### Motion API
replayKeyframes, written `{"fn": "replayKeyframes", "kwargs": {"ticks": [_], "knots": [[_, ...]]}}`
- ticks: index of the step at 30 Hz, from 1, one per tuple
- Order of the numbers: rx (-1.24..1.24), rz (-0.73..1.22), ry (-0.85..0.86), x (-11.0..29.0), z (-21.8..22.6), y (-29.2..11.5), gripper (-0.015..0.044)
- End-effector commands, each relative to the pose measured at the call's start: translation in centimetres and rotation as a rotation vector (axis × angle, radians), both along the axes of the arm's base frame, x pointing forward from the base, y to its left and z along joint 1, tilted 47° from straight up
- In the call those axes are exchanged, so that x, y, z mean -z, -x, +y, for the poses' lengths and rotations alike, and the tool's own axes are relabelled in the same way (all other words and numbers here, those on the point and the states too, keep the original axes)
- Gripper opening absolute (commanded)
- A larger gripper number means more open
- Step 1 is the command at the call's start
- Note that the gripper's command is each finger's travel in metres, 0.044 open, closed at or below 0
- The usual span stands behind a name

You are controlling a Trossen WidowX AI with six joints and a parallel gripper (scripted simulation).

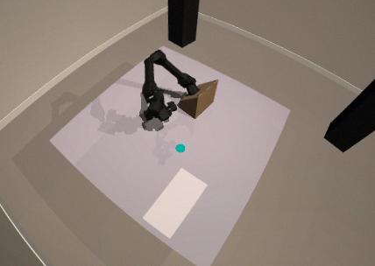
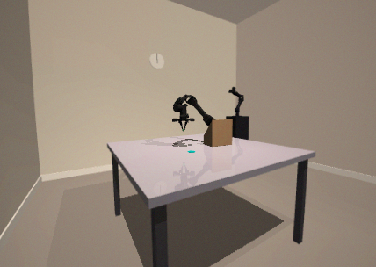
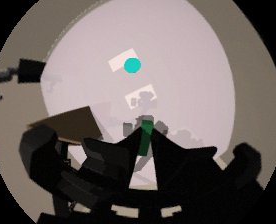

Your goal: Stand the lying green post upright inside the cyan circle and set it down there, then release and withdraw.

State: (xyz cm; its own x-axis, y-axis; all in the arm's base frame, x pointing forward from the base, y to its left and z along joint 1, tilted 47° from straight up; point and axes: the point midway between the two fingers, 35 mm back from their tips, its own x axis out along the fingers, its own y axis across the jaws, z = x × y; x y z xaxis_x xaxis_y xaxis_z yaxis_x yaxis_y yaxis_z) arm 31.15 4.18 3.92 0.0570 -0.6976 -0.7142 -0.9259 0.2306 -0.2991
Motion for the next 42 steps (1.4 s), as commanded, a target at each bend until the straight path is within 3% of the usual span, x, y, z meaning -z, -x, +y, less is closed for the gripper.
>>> {"fn": "replayKeyframes", "kwargs": {"ticks": [1,42], "knots": [[-0.005,0.003,-0.004,0.7,1.1,-0.4,0.0023],[-0.073,0.073,0.018,10.3,10.2,-1.0,0.0023]]}}
